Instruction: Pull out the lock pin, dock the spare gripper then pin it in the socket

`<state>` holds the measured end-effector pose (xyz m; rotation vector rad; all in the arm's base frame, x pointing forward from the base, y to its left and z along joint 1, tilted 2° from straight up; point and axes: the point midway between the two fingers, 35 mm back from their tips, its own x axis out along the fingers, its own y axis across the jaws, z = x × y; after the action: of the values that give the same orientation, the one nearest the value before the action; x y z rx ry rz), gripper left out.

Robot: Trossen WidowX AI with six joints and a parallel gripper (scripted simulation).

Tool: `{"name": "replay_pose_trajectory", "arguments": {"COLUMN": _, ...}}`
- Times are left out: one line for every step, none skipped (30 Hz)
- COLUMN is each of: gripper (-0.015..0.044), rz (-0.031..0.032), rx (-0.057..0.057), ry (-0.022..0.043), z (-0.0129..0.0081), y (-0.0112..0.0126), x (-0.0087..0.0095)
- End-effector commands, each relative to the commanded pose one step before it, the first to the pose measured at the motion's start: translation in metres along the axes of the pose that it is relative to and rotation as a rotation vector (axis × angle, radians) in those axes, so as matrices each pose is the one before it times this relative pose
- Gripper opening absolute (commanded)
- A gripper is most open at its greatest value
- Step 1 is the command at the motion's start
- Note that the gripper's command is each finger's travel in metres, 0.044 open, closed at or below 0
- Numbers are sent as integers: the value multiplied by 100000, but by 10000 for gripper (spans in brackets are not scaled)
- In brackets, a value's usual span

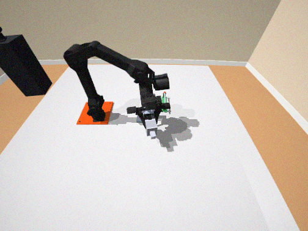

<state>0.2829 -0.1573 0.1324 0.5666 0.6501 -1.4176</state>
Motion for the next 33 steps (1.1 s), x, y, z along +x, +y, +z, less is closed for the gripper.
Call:
{"name": "replay_pose_trajectory", "arguments": {"gripper": 0, "rz": 1245, "rx": 2006, "ry": -1316, "z": 1663, "y": -238, "x": -1661}}
{"name": "replay_pose_trajectory", "arguments": {"gripper": 0, "rz": -1, "rx": -1, "ry": 0, "z": 52, "y": -20, "x": -59}}
{"name": "replay_pose_trajectory", "arguments": {"gripper": 0, "rz": 0, "rx": 0, "ry": 0, "z": 0, "y": 0, "x": 0}}
{"name": "replay_pose_trajectory", "arguments": {"gripper": 0, "rz": 0, "rx": 0, "ry": 0, "z": 0, "y": 0, "x": 0}}
{"name": "replay_pose_trajectory", "arguments": {"gripper": 0, "rz": 0, "rx": 0, "ry": 0, "z": 0, "y": 0, "x": 0}}
{"name": "replay_pose_trajectory", "arguments": {"gripper": 0, "rz": -451, "rx": -1210, "ry": 1094, "z": -616, "y": 32, "x": 505}}
{"name": "replay_pose_trajectory", "arguments": {"gripper": 0, "rz": 0, "rx": 0, "ry": 0, "z": 0, "y": 0, "x": 0}}
{"name": "replay_pose_trajectory", "arguments": {"gripper": 0, "rz": 0, "rx": 0, "ry": 0, "z": 0, "y": 0, "x": 0}}
{"name": "replay_pose_trajectory", "arguments": {"gripper": 0, "rz": 0, "rx": 0, "ry": 0, "z": 0, "y": 0, "x": 0}}
{"name": "replay_pose_trajectory", "arguments": {"gripper": 0, "rz": 0, "rx": 0, "ry": 0, "z": 0, "y": 0, "x": 0}}
{"name": "replay_pose_trajectory", "arguments": {"gripper": 0, "rz": 0, "rx": 0, "ry": 0, "z": 0, "y": 0, "x": 0}}
{"name": "replay_pose_trajectory", "arguments": {"gripper": 0, "rz": 0, "rx": 0, "ry": 0, "z": 0, "y": 0, "x": 0}}
{"name": "replay_pose_trajectory", "arguments": {"gripper": 0, "rz": 0, "rx": 0, "ry": 0, "z": 0, "y": 0, "x": 0}}
{"name": "replay_pose_trajectory", "arguments": {"gripper": 0, "rz": 38, "rx": -350, "ry": 196, "z": -20, "y": 0, "x": -22}}
{"name": "replay_pose_trajectory", "arguments": {"gripper": 0, "rz": 118, "rx": -1051, "ry": 589, "z": -60, "y": -1, "x": -67}}
{"name": "replay_pose_trajectory", "arguments": {"gripper": 0, "rz": 205, "rx": -1750, "ry": 980, "z": -101, "y": -1, "x": -112}}
{"name": "replay_pose_trajectory", "arguments": {"gripper": 0, "rz": 260, "rx": -2099, "ry": 1173, "z": -123, "y": -1, "x": -136}}
{"name": "replay_pose_trajectory", "arguments": {"gripper": 0, "rz": 275, "rx": -2097, "ry": 1170, "z": -125, "y": 0, "x": -136}}
{"name": "replay_pose_trajectory", "arguments": {"gripper": 0, "rz": 291, "rx": -2094, "ry": 1167, "z": -127, "y": 0, "x": -137}}
{"name": "replay_pose_trajectory", "arguments": {"gripper": 0, "rz": 307, "rx": -2092, "ry": 1163, "z": -129, "y": 1, "x": -138}}
{"name": "replay_pose_trajectory", "arguments": {"gripper": 0, "rz": 322, "rx": -2089, "ry": 1159, "z": -131, "y": 2, "x": -139}}
{"name": "replay_pose_trajectory", "arguments": {"gripper": 0, "rz": 337, "rx": -2087, "ry": 1155, "z": -133, "y": 3, "x": -140}}
{"name": "replay_pose_trajectory", "arguments": {"gripper": 0, "rz": 353, "rx": -2084, "ry": 1150, "z": -135, "y": 4, "x": -141}}
{"name": "replay_pose_trajectory", "arguments": {"gripper": 0, "rz": 362, "rx": -2047, "ry": 1127, "z": -135, "y": 5, "x": -139}}
{"name": "replay_pose_trajectory", "arguments": {"gripper": 0, "rz": 377, "rx": -2044, "ry": 1122, "z": -137, "y": 6, "x": -140}}
{"name": "replay_pose_trajectory", "arguments": {"gripper": 0, "rz": 392, "rx": -2042, "ry": 1117, "z": -139, "y": 8, "x": -140}}
{"name": "replay_pose_trajectory", "arguments": {"gripper": 0, "rz": 407, "rx": -2039, "ry": 1112, "z": -141, "y": 9, "x": -141}}
{"name": "replay_pose_trajectory", "arguments": {"gripper": 0, "rz": 421, "rx": -2036, "ry": 1107, "z": -143, "y": 10, "x": -141}}
{"name": "replay_pose_trajectory", "arguments": {"gripper": 0, "rz": 436, "rx": -2034, "ry": 1102, "z": -145, "y": 12, "x": -142}}
{"name": "replay_pose_trajectory", "arguments": {"gripper": 0, "rz": 451, "rx": -2031, "ry": 1096, "z": -147, "y": 13, "x": -143}}
{"name": "replay_pose_trajectory", "arguments": {"gripper": 0, "rz": 465, "rx": -2028, "ry": 1090, "z": -149, "y": 15, "x": -143}}
{"name": "replay_pose_trajectory", "arguments": {"gripper": 0, "rz": 480, "rx": -2025, "ry": 1084, "z": -151, "y": 17, "x": -144}}
{"name": "replay_pose_trajectory", "arguments": {"gripper": 0, "rz": 495, "rx": -2022, "ry": 1078, "z": -153, "y": 19, "x": -144}}
